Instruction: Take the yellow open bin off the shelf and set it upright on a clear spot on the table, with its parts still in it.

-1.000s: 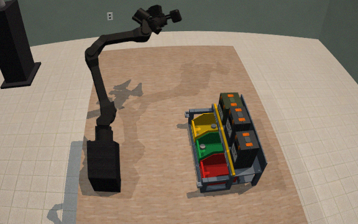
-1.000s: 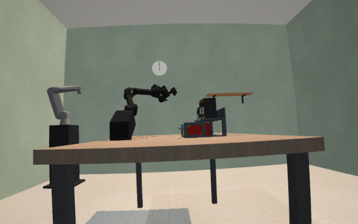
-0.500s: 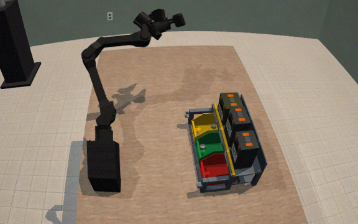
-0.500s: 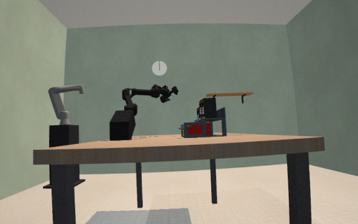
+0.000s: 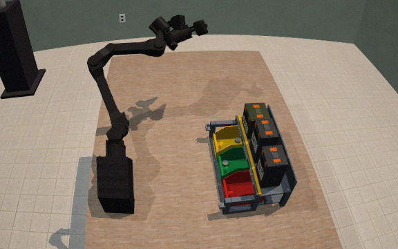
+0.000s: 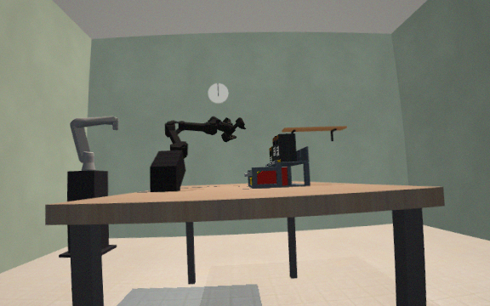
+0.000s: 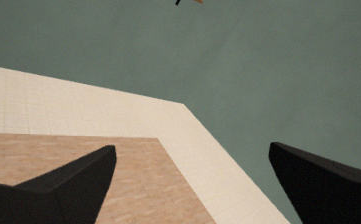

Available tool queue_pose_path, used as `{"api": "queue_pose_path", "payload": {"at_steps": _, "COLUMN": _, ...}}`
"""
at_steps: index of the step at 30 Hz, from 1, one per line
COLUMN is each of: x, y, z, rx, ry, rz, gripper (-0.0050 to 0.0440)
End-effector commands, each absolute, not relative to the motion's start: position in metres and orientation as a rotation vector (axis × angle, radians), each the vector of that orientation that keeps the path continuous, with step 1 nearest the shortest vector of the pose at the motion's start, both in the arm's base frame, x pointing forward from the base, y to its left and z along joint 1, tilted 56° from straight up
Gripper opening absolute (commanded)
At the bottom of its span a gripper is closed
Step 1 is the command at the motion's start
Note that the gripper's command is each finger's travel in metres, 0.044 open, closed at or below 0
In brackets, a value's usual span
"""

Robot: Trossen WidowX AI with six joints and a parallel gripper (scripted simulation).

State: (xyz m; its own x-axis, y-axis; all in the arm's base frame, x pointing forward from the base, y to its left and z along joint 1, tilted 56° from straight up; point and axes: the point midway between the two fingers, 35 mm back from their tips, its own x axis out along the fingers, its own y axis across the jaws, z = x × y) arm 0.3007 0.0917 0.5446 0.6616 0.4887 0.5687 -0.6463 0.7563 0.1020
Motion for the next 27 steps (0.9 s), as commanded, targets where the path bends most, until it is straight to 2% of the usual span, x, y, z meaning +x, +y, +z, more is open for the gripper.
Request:
{"api": "queue_pose_path", "payload": {"at_steps": 1, "x": 0.295, "y": 0.09, "z": 0.549, "rx": 0.303, "ry": -0.561, "rz": 0.647, "gripper": 0.044}}
{"api": "queue_pose_path", "payload": {"at_steps": 4, "x": 0.295, "y": 0.09, "z": 0.549, "rx": 0.303, "ry": -0.561, "rz": 0.647, "gripper": 0.044}}
{"api": "queue_pose_path", "payload": {"at_steps": 9, "x": 0.308, "y": 0.07, "z": 0.506, "rx": 0.265, "ry": -0.482, "rz": 0.505, "gripper": 0.044}}
{"api": "queue_pose_path", "payload": {"at_steps": 21, "x": 0.308, "y": 0.07, "z": 0.506, "rx": 0.265, "ry": -0.482, "rz": 0.505, "gripper": 0.044}}
{"api": "queue_pose_path", "payload": {"at_steps": 27, "x": 0.317, "y": 0.052, "z": 0.461, "rx": 0.215, "ry": -0.392, "rz": 0.367, "gripper": 0.044}}
